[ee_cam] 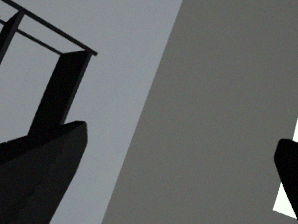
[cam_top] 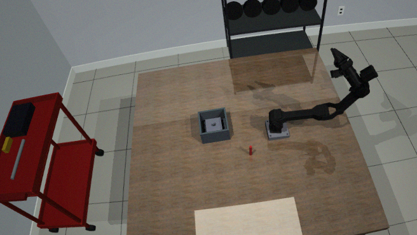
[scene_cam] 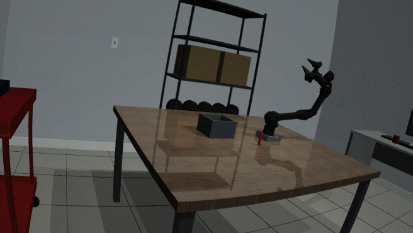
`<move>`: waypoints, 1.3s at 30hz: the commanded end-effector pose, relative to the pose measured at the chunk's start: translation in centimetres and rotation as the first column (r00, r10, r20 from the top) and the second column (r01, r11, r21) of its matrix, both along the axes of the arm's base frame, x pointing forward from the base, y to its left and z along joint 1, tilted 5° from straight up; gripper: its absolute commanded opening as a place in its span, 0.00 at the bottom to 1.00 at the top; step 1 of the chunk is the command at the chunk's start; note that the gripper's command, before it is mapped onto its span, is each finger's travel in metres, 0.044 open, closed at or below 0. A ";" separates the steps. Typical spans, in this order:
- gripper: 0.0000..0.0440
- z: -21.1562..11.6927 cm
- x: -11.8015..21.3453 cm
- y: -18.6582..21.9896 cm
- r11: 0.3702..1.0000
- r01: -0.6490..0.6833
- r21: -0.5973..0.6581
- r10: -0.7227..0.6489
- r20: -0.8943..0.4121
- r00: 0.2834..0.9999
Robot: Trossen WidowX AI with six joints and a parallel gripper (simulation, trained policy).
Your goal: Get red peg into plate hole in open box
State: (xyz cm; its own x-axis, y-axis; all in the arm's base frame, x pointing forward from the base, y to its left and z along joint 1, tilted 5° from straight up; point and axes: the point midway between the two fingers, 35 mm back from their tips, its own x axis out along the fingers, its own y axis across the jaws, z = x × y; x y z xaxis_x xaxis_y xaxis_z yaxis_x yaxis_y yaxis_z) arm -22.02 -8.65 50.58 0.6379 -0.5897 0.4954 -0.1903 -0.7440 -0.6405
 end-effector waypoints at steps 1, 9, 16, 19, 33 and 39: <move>0.97 0.1 0.2 -0.3 1.000 -0.011 0.017 0.011 0.010 1.000; 1.00 0.7 6.1 -1.8 0.958 -0.210 0.193 0.205 0.043 0.978; 1.00 0.6 12.0 -2.1 0.864 -0.351 0.361 0.351 0.067 0.934; 1.00 0.3 14.5 -2.0 0.809 -0.396 0.435 0.403 0.082 0.912; 1.00 -2.9 25.3 0.6 0.464 -0.468 0.752 0.555 0.165 0.815; 1.00 -5.3 29.2 2.5 0.294 -0.422 0.858 0.572 0.196 0.796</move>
State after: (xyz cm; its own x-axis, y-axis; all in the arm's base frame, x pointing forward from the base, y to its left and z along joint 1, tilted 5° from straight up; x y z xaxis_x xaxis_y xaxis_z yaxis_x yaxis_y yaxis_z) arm 5.72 -6.94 46.17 0.9715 -0.2159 -0.0977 -0.0745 0.1135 -0.9907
